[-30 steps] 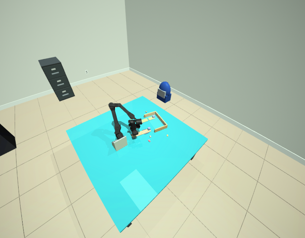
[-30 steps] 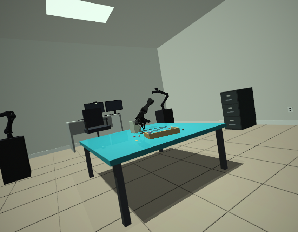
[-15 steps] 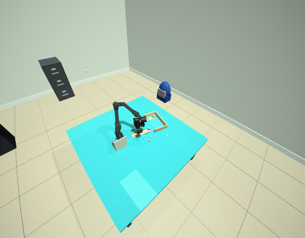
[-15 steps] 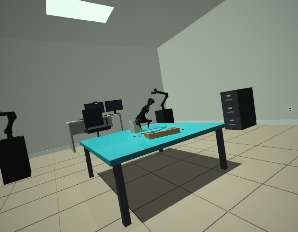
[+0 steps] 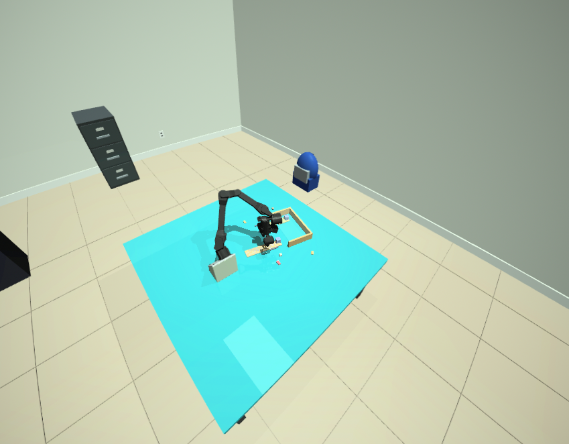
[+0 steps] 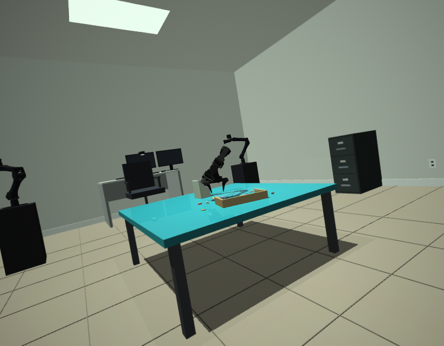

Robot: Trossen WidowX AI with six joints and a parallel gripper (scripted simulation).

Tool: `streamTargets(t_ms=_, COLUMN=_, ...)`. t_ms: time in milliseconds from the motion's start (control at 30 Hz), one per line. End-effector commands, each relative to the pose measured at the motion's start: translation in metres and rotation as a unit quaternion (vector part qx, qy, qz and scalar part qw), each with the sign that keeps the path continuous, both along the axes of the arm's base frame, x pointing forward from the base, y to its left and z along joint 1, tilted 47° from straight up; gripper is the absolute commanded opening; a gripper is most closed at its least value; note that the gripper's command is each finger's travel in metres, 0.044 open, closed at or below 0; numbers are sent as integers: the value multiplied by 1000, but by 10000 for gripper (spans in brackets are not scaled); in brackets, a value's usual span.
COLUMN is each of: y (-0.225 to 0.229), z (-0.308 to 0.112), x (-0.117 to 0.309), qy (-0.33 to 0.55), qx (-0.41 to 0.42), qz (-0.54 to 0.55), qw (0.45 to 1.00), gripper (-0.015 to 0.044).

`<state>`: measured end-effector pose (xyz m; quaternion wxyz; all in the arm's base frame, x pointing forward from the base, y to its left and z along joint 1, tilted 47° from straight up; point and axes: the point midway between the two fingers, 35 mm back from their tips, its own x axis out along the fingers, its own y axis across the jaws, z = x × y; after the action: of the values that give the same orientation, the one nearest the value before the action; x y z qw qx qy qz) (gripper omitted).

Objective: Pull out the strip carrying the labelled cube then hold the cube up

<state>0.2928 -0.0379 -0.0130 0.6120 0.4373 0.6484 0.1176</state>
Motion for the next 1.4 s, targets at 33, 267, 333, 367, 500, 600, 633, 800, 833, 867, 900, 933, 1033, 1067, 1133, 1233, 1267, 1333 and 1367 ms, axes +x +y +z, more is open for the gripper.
streamTargets(t_ms=33, y=-6, z=-1, x=18, qy=2, qx=3, qz=-1, qw=1000, gripper=440)
streamTargets(t_ms=267, y=-15, z=-1, x=44, qy=2, qx=3, qz=-1, qw=1000, gripper=440)
streamTargets(t_ms=333, y=-18, z=-1, x=51, qy=1, qx=3, qz=-1, qw=1000, gripper=440)
streamTargets(t_ms=367, y=-19, z=-1, x=55, qy=1, qx=3, qz=-1, qw=1000, gripper=440)
streamTargets(t_ms=500, y=-24, z=-1, x=70, qy=1, qx=3, qz=-1, qw=1000, gripper=440)
streamTargets(t_ms=600, y=-27, z=-1, x=81, qy=1, qx=2, qz=-1, qw=1000, gripper=440)
streamTargets(t_ms=633, y=-28, z=-2, x=85, qy=0, qx=2, qz=-1, qw=1000, gripper=440)
streamTargets(t_ms=800, y=-28, z=-2, x=93, qy=0, qx=2, qz=-1, qw=1000, gripper=387)
streamTargets(t_ms=833, y=-28, z=-3, x=94, qy=0, qx=2, qz=-1, qw=1000, gripper=361)
streamTargets(t_ms=867, y=-27, z=-4, x=94, qy=0, qx=2, qz=-1, qw=1000, gripper=335)
streamTargets(t_ms=900, y=-25, z=-5, x=94, qy=0, qx=2, qz=-1, qw=1000, gripper=309)
streamTargets(t_ms=933, y=-24, z=-7, x=95, qy=0, qx=2, qz=-1, qw=1000, gripper=282)
streamTargets(t_ms=1033, y=-21, z=-10, x=95, qy=0, qx=2, qz=-1, qw=1000, gripper=250)
streamTargets(t_ms=1067, y=-20, z=-11, x=96, qy=0, qx=2, qz=-1, qw=1000, gripper=250)
streamTargets(t_ms=1133, y=-17, z=-13, x=96, qy=0, qx=2, qz=-1, qw=1000, gripper=250)
streamTargets(t_ms=1233, y=-14, z=-17, x=97, qy=0, qx=2, qz=-1, qw=1000, gripper=250)
streamTargets(t_ms=1267, y=-13, z=-18, x=97, qy=0, qx=2, qz=-1, qw=1000, gripper=250)
streamTargets(t_ms=1333, y=-10, z=-20, x=98, qy=0, qx=2, qz=-1, qw=1000, gripper=250)
streamTargets(t_ms=1367, y=-9, z=-21, x=98, qy=0, qx=2, qz=-1, qw=1000, gripper=250)
